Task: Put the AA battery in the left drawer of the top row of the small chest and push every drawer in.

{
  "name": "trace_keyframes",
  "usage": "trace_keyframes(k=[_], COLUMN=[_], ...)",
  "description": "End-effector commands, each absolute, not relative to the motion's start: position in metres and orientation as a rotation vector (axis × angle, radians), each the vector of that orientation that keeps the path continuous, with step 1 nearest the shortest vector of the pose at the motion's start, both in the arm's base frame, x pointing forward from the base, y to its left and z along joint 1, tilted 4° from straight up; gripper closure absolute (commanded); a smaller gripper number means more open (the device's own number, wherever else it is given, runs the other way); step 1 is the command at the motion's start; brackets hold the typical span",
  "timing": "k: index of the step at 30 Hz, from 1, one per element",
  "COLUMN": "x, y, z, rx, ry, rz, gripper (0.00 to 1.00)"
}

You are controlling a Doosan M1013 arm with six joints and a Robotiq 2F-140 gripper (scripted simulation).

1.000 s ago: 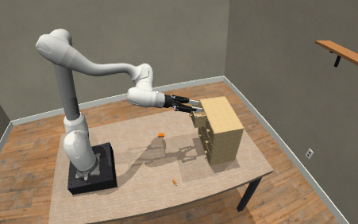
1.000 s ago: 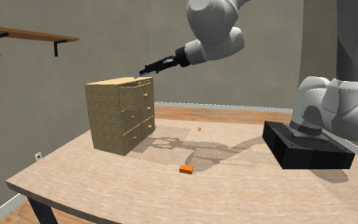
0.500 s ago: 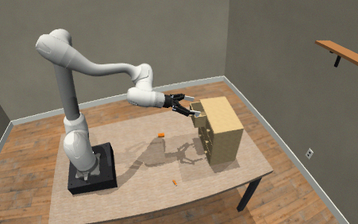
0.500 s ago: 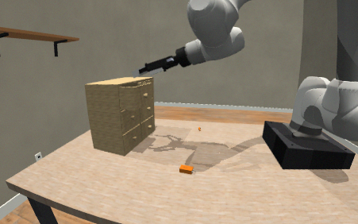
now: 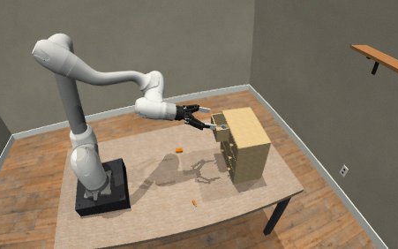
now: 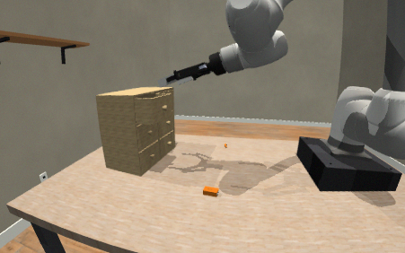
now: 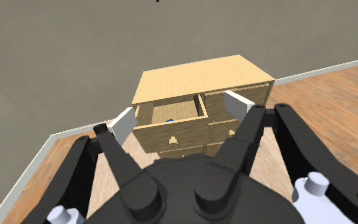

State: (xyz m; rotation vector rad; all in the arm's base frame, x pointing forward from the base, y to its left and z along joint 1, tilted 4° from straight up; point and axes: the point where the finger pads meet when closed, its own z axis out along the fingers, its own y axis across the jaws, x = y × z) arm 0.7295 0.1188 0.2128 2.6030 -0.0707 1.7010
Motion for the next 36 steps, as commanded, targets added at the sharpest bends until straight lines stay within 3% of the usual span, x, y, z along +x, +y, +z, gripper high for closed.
trace_keyframes(k=[1,21,36], x=[0.707,0.61,0.591], y=[0.12,0.125,0.127], z=[0.216,0.228,0.23], rx=[2.603,2.603,2.603], ry=[-0.071,-0.071,-0.071], rz=[1.701,1.701,1.701], gripper=[0.0,0.0,0.0])
